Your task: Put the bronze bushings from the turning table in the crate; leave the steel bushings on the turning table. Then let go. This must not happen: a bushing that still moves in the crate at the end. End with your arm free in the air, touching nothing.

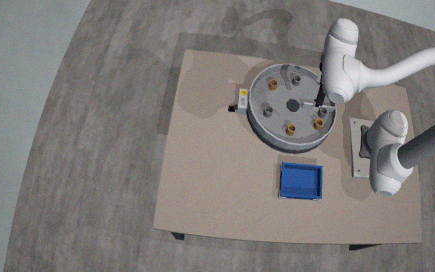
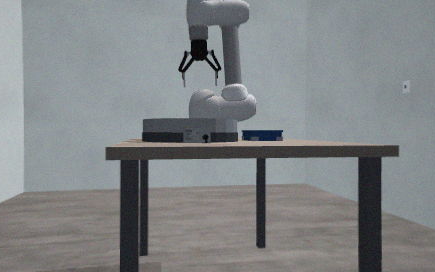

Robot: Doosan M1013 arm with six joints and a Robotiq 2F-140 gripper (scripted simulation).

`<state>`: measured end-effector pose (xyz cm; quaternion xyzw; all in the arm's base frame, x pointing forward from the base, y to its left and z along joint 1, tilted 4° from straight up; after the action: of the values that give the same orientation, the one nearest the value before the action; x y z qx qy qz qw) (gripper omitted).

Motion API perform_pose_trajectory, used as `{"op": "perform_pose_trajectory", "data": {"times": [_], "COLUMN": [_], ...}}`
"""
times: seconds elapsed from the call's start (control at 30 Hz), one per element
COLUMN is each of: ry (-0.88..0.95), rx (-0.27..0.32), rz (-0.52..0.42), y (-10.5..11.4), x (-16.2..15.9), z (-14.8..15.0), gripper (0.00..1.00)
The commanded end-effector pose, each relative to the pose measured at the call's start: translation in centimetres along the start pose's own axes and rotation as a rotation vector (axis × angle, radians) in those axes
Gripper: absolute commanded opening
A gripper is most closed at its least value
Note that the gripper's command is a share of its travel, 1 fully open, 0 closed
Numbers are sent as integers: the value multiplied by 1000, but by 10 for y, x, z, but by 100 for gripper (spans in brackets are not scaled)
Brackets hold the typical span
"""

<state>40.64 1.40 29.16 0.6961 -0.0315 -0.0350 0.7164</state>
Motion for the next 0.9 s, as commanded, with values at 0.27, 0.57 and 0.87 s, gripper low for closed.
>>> {"op": "perform_pose_trajectory", "data": {"times": [0.27, 0.57, 0.87], "ry": [193, 193, 193], "rx": [-40, -40, -40], "rz": [34, 34, 34], "y": [-31, -31, -31], "x": [-71, -71, -71], "z": [30, 30, 30], "gripper": [100, 100, 7]}}
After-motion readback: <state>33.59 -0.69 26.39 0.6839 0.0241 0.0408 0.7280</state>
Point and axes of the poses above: the point where the finger pads meet when closed, its own y axis back along the fingers, its own z axis across the jaws, x = y × z, the point moved 3 cm from there along y, back along the fingers, and after that the axes turned 4 degrees about -y, right-handed, at the moved point
